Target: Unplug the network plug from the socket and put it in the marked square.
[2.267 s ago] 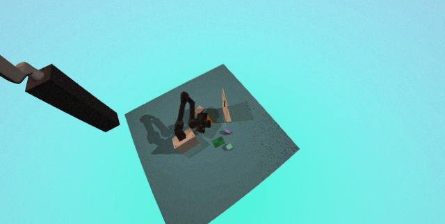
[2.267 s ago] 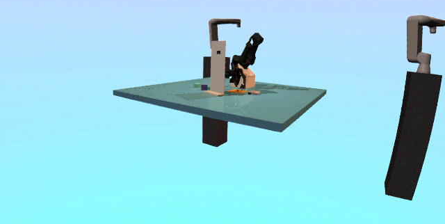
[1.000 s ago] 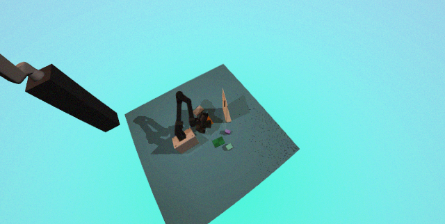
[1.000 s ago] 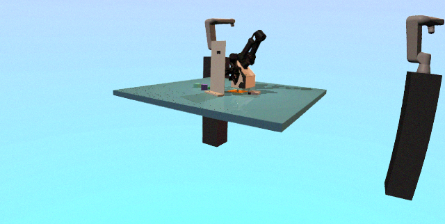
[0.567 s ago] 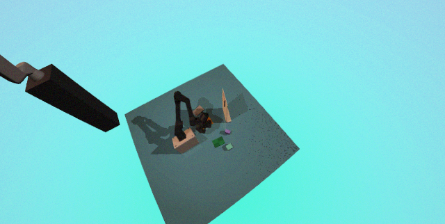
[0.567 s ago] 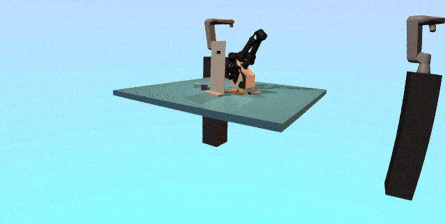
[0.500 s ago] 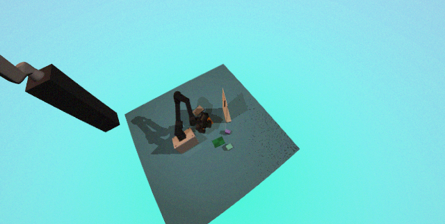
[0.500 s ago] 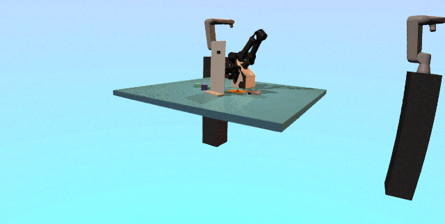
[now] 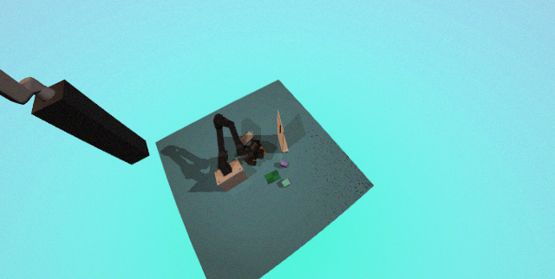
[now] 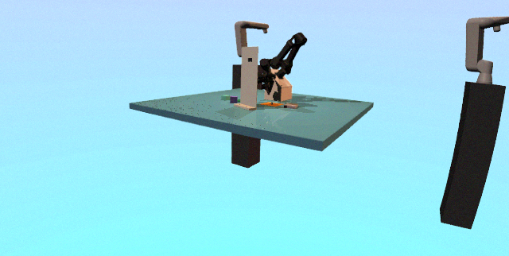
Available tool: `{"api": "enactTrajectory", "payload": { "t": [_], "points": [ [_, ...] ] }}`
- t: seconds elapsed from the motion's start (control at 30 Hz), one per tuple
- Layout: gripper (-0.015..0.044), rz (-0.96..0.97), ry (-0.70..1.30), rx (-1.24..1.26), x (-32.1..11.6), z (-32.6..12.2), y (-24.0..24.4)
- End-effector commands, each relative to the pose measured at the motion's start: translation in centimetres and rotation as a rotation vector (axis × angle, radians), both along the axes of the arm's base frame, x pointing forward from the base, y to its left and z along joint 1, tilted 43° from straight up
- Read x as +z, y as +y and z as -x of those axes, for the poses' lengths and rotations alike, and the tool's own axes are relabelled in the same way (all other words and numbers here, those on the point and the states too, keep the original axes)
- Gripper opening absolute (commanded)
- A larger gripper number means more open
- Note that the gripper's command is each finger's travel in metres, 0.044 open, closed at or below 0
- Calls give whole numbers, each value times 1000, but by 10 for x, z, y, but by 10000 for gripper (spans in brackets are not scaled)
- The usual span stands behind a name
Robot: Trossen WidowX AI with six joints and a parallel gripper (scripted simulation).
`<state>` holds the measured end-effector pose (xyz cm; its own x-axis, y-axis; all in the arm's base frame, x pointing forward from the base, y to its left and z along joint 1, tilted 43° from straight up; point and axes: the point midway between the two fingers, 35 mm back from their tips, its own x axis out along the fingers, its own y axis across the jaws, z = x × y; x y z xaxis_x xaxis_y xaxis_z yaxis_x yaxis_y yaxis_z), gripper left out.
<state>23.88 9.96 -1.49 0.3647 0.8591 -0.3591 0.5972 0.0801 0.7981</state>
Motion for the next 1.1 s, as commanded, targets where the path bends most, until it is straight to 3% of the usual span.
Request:
{"api": "enactTrajectory", "payload": {
  "t": [0.0, 1.07],
  "points": [
    [156, 0, -17, 4, 4, -3, -2],
    [156, -9, -19, 2, 22, -1, -16]
  ]
}}
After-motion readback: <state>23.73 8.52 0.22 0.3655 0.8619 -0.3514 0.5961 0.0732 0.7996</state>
